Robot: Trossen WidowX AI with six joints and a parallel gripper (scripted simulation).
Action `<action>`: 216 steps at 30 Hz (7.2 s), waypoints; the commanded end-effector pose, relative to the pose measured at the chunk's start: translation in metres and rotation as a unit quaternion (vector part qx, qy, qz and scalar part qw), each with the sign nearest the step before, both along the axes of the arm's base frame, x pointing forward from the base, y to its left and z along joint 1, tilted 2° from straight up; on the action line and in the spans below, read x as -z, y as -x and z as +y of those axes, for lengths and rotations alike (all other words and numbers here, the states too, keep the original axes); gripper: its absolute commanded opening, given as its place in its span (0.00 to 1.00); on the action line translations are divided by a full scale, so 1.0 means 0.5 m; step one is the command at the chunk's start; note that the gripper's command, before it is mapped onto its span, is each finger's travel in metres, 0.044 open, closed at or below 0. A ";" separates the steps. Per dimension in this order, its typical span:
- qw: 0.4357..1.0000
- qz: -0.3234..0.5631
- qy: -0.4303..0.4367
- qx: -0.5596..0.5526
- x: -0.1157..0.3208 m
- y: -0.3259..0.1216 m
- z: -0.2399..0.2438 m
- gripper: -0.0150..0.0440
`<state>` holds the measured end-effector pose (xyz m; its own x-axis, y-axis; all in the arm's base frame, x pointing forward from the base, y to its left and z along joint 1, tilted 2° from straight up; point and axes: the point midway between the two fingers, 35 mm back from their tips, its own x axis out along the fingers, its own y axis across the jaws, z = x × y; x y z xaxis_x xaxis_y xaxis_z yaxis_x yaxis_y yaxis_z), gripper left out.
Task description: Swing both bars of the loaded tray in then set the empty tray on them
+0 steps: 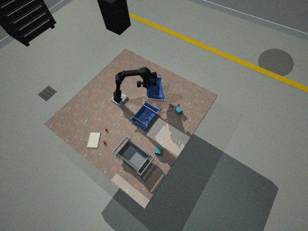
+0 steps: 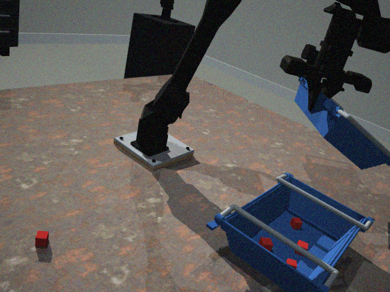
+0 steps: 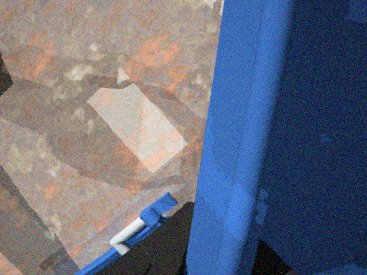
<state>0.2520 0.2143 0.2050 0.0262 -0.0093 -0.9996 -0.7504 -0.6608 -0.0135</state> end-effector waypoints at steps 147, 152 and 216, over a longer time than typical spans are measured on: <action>0.936 -0.016 0.000 0.353 0.076 -0.144 -0.439 0.25; 0.934 -0.015 0.000 0.357 0.083 -0.138 -0.438 0.25; 0.934 -0.015 0.000 0.357 0.112 -0.118 -0.435 0.25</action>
<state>0.3156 -0.0037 0.1529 0.0619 -0.0374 -0.9974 -0.9980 0.0078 -0.0623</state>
